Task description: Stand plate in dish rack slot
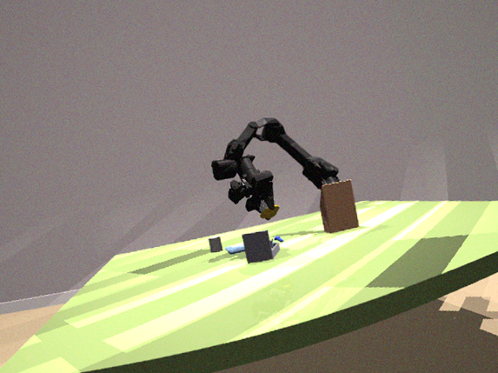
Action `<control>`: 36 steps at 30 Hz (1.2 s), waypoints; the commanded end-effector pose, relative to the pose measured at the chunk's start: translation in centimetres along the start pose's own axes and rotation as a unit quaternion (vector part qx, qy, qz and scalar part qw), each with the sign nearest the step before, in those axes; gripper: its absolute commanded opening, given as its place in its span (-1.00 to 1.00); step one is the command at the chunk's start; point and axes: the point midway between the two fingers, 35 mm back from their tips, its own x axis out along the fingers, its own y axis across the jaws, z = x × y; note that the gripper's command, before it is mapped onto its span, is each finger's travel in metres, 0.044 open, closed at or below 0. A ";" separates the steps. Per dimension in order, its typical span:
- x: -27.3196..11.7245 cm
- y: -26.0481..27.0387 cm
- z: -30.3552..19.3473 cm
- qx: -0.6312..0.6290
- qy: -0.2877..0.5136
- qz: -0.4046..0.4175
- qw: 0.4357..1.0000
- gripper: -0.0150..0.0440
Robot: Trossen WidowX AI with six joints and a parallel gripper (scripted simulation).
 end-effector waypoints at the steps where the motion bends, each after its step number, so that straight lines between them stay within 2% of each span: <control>1: 0.8 -0.2 -0.1 -0.028 0.001 0.029 0.999 -0.49; 17: 3.3 -0.7 0.5 -0.172 -0.058 0.148 0.972 -0.49; 36: 4.9 -1.7 1.2 -0.336 -0.209 0.222 0.891 -0.49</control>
